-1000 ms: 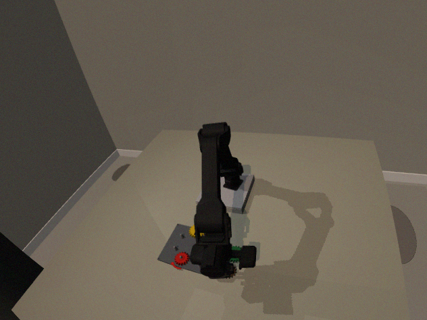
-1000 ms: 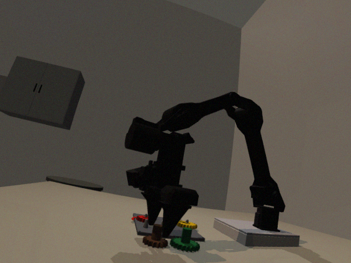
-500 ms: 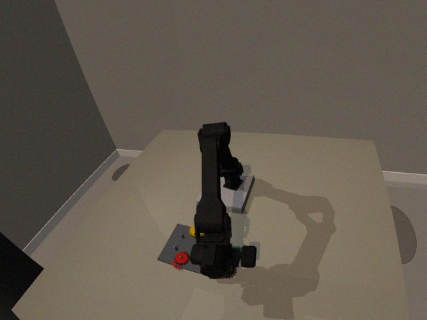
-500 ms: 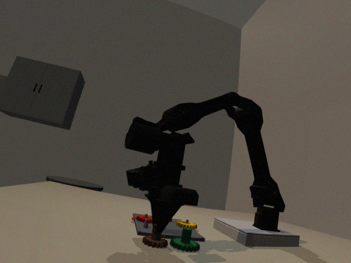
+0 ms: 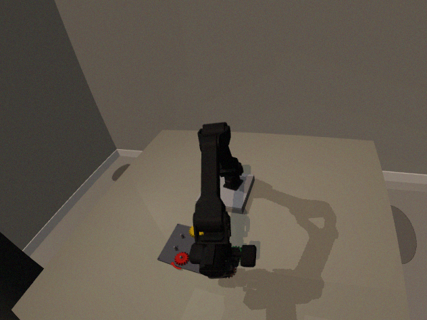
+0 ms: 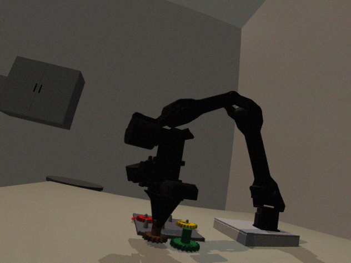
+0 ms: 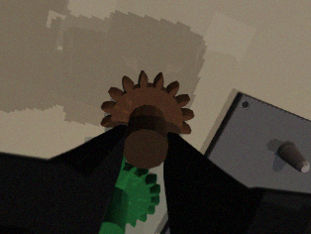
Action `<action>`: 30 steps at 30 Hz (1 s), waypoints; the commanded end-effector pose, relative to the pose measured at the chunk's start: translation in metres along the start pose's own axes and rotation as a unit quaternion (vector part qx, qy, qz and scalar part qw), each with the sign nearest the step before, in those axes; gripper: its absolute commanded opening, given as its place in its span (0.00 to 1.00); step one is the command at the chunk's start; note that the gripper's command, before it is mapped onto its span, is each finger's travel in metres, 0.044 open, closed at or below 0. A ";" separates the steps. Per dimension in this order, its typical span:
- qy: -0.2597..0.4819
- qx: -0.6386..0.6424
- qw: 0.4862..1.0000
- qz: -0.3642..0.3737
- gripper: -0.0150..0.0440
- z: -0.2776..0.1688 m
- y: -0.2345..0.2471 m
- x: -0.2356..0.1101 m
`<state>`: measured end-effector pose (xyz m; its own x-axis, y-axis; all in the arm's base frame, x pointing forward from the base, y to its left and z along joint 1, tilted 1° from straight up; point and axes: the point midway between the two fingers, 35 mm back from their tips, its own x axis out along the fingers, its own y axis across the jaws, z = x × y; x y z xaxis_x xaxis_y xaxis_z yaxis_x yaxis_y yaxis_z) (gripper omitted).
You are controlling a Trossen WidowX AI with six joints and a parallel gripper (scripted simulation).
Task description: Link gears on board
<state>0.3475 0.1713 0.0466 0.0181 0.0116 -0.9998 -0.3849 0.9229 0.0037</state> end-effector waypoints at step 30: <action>-0.008 0.001 1.000 0.000 0.25 0.013 0.001 -0.067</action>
<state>0.3565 0.1763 0.1057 0.0273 0.0161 -0.9995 -0.3861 0.9225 0.0044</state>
